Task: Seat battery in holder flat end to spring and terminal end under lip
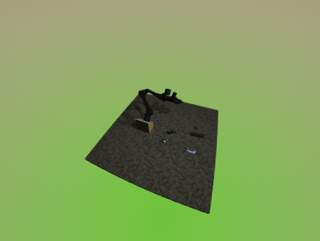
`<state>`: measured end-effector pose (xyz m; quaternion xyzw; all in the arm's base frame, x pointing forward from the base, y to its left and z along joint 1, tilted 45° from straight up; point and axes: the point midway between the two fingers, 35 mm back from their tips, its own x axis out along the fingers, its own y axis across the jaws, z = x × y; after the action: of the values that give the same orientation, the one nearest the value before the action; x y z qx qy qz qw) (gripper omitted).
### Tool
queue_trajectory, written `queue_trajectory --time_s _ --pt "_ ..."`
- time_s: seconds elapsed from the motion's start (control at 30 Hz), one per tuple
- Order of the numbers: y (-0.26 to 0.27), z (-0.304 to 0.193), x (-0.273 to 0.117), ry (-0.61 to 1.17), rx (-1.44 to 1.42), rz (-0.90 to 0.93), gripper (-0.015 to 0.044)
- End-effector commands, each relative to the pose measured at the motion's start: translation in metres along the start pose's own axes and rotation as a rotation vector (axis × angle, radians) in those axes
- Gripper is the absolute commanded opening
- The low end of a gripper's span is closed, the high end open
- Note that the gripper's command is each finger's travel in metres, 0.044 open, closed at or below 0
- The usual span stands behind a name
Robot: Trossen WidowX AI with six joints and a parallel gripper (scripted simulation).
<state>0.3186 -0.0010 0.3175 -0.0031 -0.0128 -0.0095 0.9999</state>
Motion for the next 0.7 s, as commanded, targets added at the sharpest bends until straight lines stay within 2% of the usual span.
queue_trajectory --time_s 0.0,0.17,0.4,0.67 --pt "0.000 -0.001 0.001 0.006 0.001 0.001 0.0374" --pt "-0.009 -0.046 0.025 0.199 0.077 0.015 0.0245" --pt "-0.026 -0.124 0.051 0.513 0.335 -0.022 0.0245" --pt "-0.052 -0.245 0.051 0.972 0.862 -0.234 0.0245"
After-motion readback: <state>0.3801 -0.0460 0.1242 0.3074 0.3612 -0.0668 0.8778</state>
